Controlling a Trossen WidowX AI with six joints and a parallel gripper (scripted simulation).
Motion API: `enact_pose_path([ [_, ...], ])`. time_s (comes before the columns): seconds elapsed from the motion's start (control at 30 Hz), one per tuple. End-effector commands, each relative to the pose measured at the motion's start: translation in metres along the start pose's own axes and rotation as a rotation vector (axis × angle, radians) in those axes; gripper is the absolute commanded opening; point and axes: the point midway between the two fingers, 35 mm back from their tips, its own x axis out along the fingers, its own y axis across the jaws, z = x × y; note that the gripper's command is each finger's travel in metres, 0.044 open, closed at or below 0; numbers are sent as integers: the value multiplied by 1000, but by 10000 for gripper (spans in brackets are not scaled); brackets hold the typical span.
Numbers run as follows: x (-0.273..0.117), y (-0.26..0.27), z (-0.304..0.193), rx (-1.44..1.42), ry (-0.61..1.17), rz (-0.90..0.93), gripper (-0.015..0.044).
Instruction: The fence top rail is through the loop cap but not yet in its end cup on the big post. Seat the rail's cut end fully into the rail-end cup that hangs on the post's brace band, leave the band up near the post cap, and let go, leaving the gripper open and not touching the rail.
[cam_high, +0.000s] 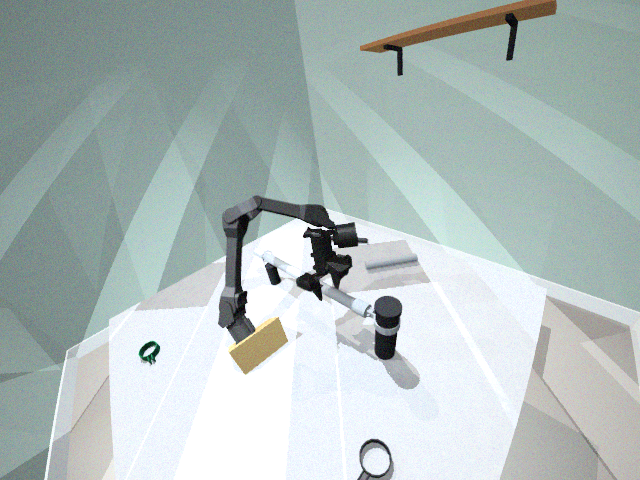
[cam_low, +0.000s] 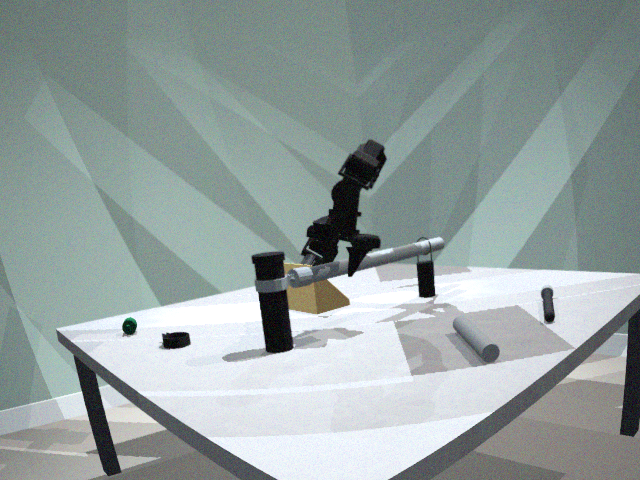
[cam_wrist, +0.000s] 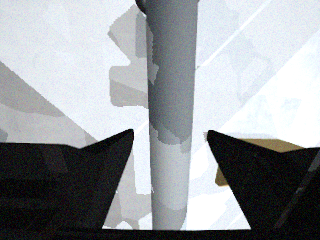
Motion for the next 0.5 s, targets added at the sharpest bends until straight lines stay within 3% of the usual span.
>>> enact_pose_path([
  [0.0,-18,0,-11,-5,-8,7,440],
  [0.3,-38,-3,-23,-6,-10,10,440],
  [0.47,-74,-6,-25,-4,-10,9,440],
])
